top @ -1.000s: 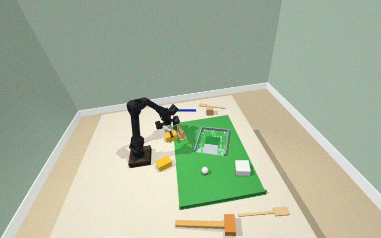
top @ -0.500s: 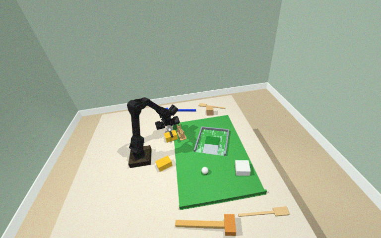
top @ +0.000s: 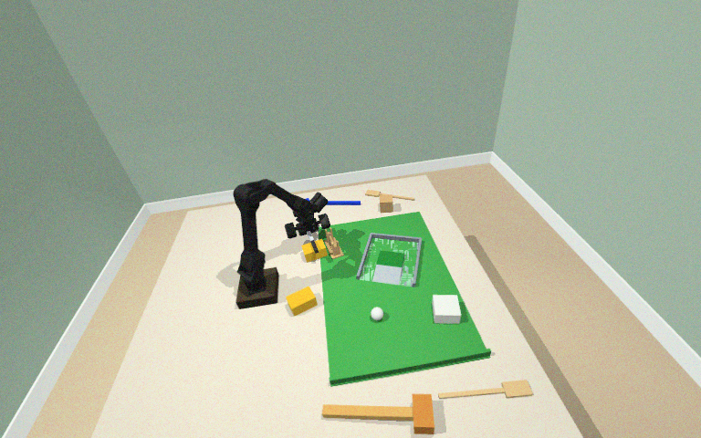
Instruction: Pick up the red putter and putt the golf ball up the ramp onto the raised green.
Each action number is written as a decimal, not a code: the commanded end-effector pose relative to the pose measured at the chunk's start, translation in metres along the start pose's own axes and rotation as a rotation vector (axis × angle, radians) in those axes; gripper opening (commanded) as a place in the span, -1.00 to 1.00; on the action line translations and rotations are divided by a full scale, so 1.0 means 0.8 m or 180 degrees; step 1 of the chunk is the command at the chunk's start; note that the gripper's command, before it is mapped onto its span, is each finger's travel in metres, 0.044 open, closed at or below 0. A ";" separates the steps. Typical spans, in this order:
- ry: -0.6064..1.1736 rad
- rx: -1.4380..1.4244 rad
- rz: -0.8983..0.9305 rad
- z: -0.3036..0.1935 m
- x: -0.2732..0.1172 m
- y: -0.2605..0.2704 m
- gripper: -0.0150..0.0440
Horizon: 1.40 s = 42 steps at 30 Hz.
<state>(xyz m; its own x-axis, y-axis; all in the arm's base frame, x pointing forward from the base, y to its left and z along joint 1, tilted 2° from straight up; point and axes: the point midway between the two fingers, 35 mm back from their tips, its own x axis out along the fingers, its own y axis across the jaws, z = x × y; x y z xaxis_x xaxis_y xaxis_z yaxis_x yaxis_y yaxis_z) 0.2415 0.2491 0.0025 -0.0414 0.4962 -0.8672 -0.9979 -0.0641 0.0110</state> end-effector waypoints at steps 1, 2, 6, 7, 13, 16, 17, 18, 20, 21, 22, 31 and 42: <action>-0.0025 -0.0022 -0.0038 0.017 -0.021 -0.007 -0.49; -0.0025 -0.0022 -0.0038 0.022 -0.028 -0.007 -0.49; -0.0026 -0.0022 -0.0038 0.040 -0.060 -0.007 -0.49; -0.0026 -0.0022 -0.0038 0.044 -0.068 -0.007 -0.49; -0.0025 -0.0021 -0.0036 0.063 -0.105 -0.002 -0.49; -0.0025 -0.0021 -0.0036 0.063 -0.105 -0.002 -0.49; -0.0030 -0.0002 -0.0049 0.058 -0.096 -0.004 -0.49; -0.0034 0.0061 -0.0074 0.056 -0.096 -0.007 -0.49; -0.0052 0.0295 -0.0166 0.050 -0.098 -0.017 -0.49; -0.0064 0.0422 -0.0216 0.047 -0.099 -0.023 -0.49; -0.0078 0.0549 -0.0266 0.043 -0.100 -0.029 -0.49; -0.0263 0.1695 -0.0696 0.009 -0.112 -0.076 -0.49; -0.0650 0.3079 -0.1177 -0.037 -0.134 -0.126 -0.49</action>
<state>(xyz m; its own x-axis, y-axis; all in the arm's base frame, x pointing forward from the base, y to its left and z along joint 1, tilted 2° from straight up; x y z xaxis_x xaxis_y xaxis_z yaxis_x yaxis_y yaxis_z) 0.3344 0.1909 0.0816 0.2987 0.5036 -0.8107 -0.6822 0.7067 0.1877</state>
